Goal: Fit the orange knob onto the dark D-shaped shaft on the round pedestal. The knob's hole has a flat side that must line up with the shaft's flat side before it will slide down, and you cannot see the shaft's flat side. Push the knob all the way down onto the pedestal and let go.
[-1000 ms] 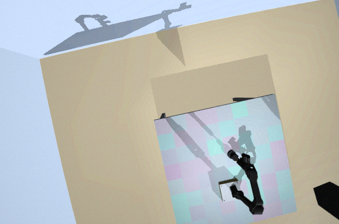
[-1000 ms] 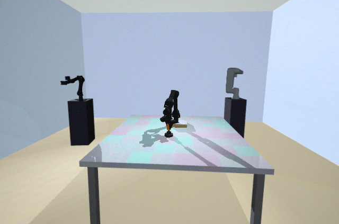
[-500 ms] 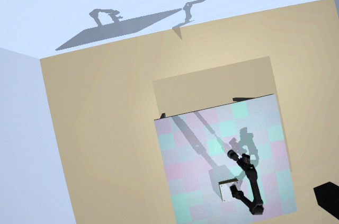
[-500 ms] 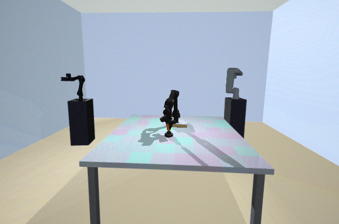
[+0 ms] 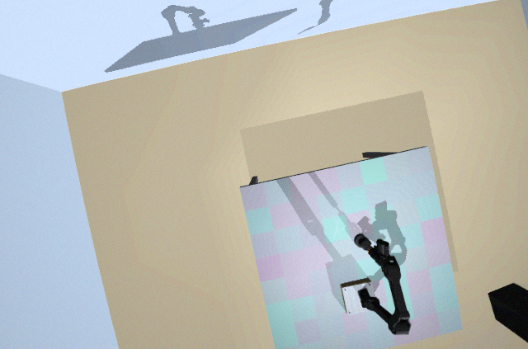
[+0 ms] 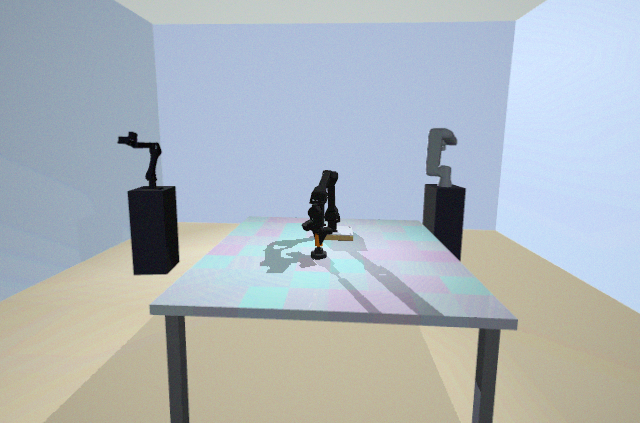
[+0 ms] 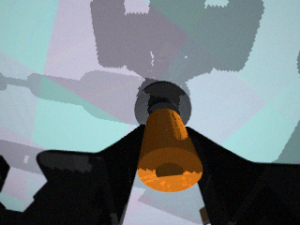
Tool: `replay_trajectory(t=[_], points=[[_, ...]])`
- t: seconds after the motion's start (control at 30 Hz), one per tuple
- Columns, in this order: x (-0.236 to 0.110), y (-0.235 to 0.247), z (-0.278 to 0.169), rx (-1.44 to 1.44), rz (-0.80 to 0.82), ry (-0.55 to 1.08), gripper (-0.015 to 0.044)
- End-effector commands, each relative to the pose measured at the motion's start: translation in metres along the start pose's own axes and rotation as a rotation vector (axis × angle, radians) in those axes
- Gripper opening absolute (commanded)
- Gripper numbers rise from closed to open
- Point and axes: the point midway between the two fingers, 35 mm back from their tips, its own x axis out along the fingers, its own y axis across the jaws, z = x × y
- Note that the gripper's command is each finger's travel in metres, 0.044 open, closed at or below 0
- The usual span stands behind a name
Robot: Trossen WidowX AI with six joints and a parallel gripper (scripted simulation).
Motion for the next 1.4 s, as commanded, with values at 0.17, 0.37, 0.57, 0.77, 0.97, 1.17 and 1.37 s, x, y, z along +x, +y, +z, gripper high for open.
replay_trajectory(t=[0.17,0.37,0.57,0.77,0.97,1.17,1.37], points=[[0.0005,-0.0001,0.0006,-0.007,-0.003,-0.004,0.0000],[0.0007,-0.0001,0.0006,-0.017,-0.003,-0.004,0.0000],[0.0010,-0.0001,0.0006,-0.017,-0.003,-0.004,0.0000],[0.0012,-0.0001,0.0007,0.030,-0.003,-0.004,0.0000],[0.0013,-0.0001,0.0007,0.044,-0.003,-0.004,0.0000],[0.0016,-0.0001,0.0006,-0.017,-0.003,-0.004,0.0000],[0.0019,-0.0010,-0.0007,0.005,-0.003,-0.003,0.0000]])
